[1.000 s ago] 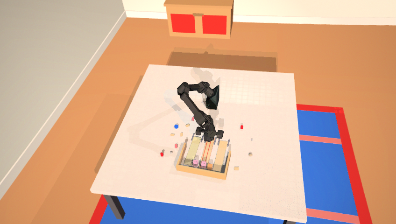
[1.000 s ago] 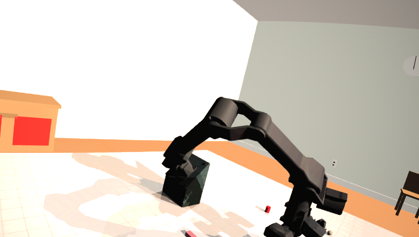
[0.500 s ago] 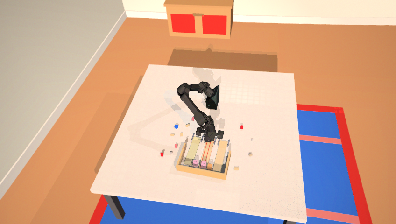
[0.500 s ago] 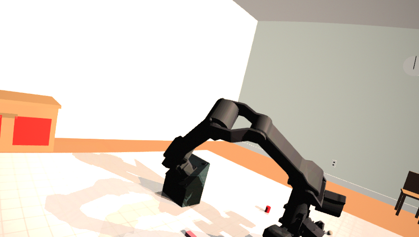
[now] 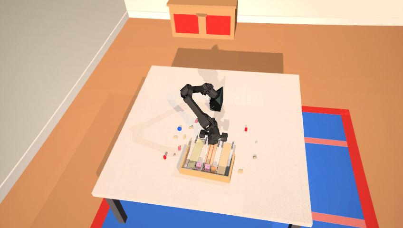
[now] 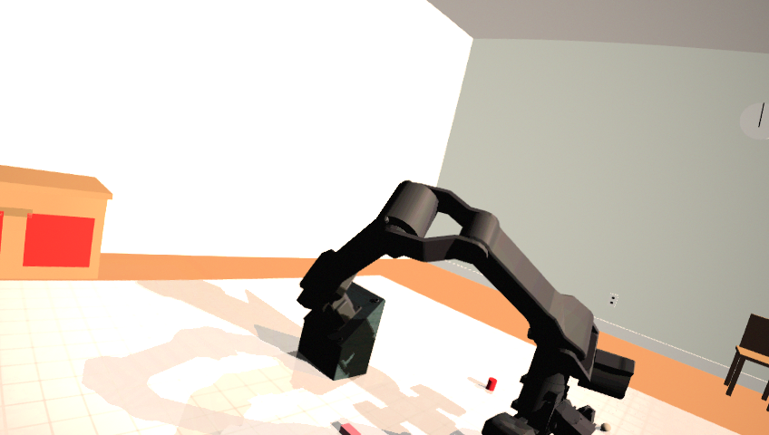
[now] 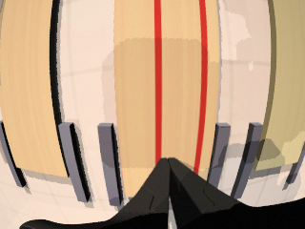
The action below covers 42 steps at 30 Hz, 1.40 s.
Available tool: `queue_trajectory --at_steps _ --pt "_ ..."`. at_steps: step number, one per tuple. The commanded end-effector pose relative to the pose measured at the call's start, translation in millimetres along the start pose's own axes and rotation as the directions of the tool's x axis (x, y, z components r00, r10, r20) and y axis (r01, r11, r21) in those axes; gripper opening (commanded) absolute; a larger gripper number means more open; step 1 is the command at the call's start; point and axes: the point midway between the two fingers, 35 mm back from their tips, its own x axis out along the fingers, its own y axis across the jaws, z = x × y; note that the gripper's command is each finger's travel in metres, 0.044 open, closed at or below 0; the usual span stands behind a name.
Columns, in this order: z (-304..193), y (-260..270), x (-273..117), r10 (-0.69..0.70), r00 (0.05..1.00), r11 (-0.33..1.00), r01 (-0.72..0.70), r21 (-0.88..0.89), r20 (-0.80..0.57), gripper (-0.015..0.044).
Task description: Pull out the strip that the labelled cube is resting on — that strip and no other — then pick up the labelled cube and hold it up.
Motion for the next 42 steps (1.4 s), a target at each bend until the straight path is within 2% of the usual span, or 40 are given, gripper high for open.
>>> queue_trajectory --at_steps 1,42 --pt "-0.1 0.2 1.1 -0.004 1.0 1.0 0.004 -0.004 0.001 0.0" --pt "1.6 -0.1 5.2 -0.004 1.0 1.0 0.004 -0.004 0.001 0.0"
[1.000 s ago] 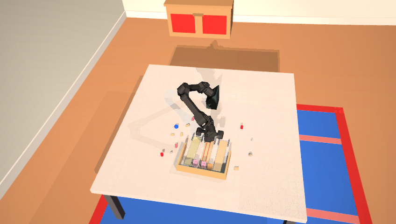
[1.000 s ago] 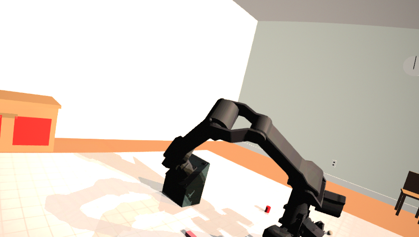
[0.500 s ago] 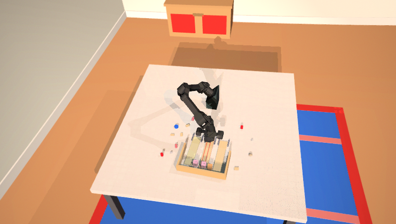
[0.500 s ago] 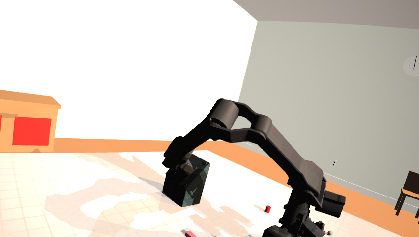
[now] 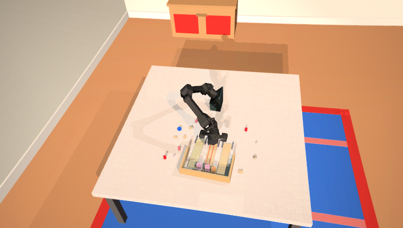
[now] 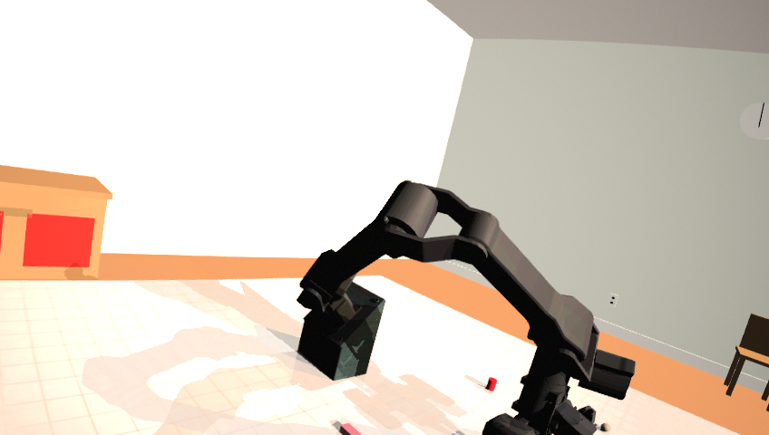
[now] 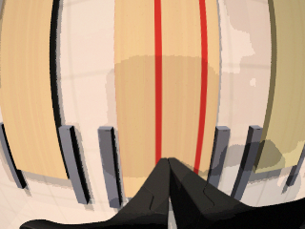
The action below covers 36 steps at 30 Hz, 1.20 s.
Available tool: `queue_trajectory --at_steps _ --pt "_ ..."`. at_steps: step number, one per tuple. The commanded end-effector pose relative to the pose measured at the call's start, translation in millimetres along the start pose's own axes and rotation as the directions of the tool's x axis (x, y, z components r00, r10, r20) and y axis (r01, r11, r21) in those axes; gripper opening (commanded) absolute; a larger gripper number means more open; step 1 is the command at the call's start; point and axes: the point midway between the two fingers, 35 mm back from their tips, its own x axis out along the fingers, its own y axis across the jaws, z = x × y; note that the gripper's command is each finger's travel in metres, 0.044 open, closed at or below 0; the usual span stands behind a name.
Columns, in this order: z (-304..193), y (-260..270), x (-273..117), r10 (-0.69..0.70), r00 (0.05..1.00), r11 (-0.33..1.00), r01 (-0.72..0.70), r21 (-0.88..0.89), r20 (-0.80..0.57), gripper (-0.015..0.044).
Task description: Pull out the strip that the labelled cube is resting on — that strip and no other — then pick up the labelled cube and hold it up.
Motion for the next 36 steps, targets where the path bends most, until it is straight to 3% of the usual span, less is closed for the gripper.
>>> queue_trajectory --at_steps 1,36 --pt "0 0 4 -0.006 1.0 1.0 0.006 0.0 -0.002 0.0" --pt "-49 1 6 -0.006 1.0 1.0 0.006 -0.002 -0.005 0.0"
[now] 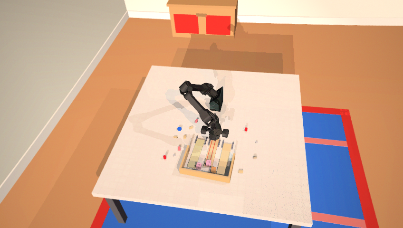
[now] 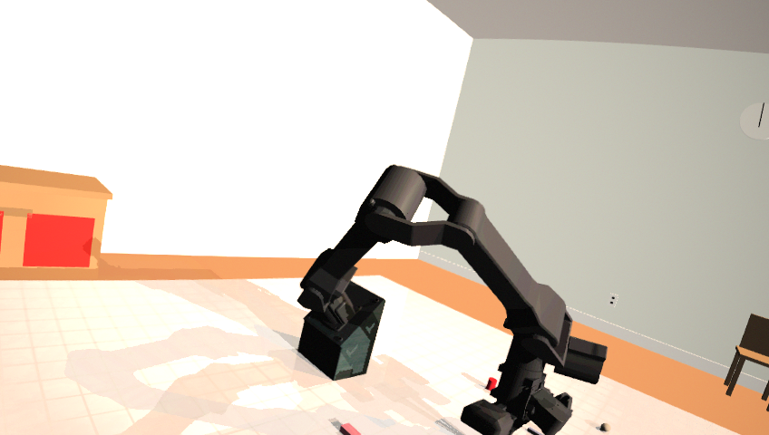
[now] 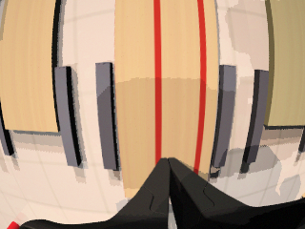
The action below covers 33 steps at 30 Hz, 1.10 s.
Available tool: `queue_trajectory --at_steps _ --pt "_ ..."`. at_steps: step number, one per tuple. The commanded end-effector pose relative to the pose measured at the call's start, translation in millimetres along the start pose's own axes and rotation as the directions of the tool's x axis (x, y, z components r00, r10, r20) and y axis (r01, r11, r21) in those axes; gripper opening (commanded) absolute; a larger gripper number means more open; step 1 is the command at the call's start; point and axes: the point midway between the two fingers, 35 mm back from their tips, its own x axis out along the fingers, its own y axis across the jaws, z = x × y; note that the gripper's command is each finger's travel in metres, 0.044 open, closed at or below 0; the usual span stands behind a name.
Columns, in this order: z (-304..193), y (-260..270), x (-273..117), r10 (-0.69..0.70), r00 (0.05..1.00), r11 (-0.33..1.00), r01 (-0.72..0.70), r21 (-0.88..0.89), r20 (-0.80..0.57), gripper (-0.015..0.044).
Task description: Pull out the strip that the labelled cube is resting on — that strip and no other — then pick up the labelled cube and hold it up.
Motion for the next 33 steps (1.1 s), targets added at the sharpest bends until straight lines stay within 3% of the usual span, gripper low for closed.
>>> queue_trajectory --at_steps 1,33 --pt "-12 -1 4 0.002 1.0 1.0 -0.002 -0.002 -0.022 0.0" --pt "-61 0 4 0.002 1.0 1.0 -0.002 -0.005 -0.024 0.0"
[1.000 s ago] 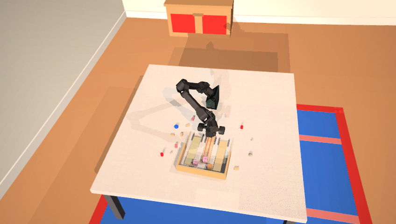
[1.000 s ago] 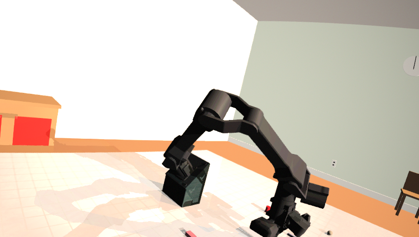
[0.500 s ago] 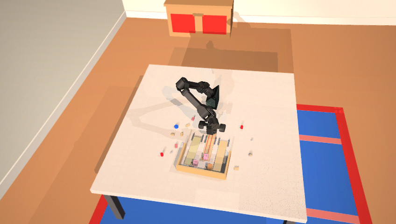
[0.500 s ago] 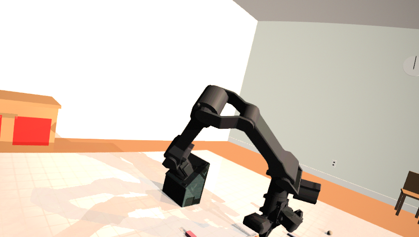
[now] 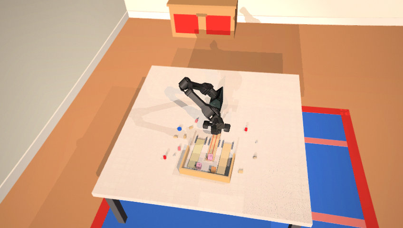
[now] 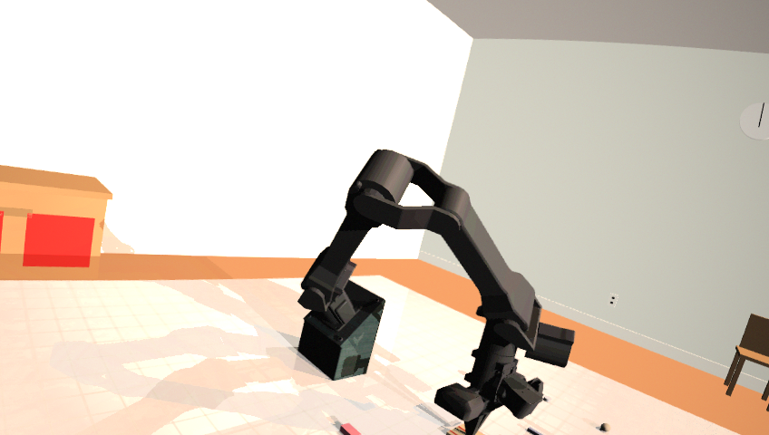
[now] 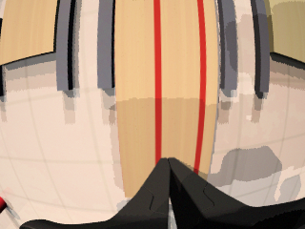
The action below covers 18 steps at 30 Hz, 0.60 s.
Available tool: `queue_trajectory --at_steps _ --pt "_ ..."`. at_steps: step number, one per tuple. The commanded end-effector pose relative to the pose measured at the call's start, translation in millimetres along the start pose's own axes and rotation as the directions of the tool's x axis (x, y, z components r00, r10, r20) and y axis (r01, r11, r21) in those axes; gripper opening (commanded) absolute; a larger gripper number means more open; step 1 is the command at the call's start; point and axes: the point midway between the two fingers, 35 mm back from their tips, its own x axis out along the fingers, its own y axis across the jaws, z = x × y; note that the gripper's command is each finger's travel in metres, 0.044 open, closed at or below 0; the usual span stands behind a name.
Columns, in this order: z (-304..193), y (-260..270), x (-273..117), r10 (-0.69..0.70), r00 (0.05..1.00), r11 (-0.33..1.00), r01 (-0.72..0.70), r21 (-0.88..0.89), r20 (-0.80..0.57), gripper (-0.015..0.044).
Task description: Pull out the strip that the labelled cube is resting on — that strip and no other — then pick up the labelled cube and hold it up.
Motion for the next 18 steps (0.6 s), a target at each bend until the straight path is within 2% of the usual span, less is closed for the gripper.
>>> queue_trajectory --at_steps 1,18 --pt "-13 -2 4 0.001 1.0 1.0 -0.001 -0.004 -0.025 0.0" --pt "-38 -1 4 0.001 1.0 1.0 -0.001 -0.005 -0.026 0.0"
